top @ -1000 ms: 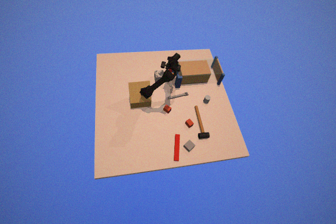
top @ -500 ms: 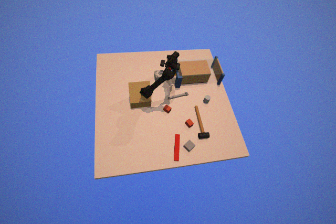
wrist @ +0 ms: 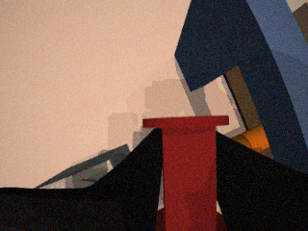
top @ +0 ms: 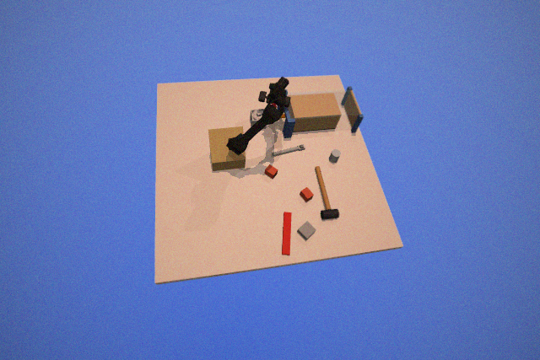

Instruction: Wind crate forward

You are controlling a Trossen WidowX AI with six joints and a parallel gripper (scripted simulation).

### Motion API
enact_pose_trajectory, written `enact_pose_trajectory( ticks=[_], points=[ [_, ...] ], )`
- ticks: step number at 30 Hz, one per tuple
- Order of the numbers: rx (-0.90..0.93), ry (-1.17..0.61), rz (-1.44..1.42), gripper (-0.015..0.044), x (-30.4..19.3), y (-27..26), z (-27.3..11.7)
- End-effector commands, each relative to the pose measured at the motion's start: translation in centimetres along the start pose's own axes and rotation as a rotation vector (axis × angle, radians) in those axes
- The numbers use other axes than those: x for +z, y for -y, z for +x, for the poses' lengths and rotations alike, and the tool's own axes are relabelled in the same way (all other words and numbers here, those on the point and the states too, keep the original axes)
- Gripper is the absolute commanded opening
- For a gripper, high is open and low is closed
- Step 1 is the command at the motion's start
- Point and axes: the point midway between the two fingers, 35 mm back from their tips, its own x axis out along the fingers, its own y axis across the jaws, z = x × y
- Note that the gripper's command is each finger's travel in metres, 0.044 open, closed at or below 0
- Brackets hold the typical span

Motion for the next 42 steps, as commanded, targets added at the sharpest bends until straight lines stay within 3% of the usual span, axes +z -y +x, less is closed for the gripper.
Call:
enact_pose_trajectory(
  ticks=[1,42],
  points=[
    [0.025,0.012,-0.005,0.0000,0.8,-1.3,0.3],
    [0.027,0.015,-0.005,0.0000,2.7,-5.0,1.0]
  ],
)
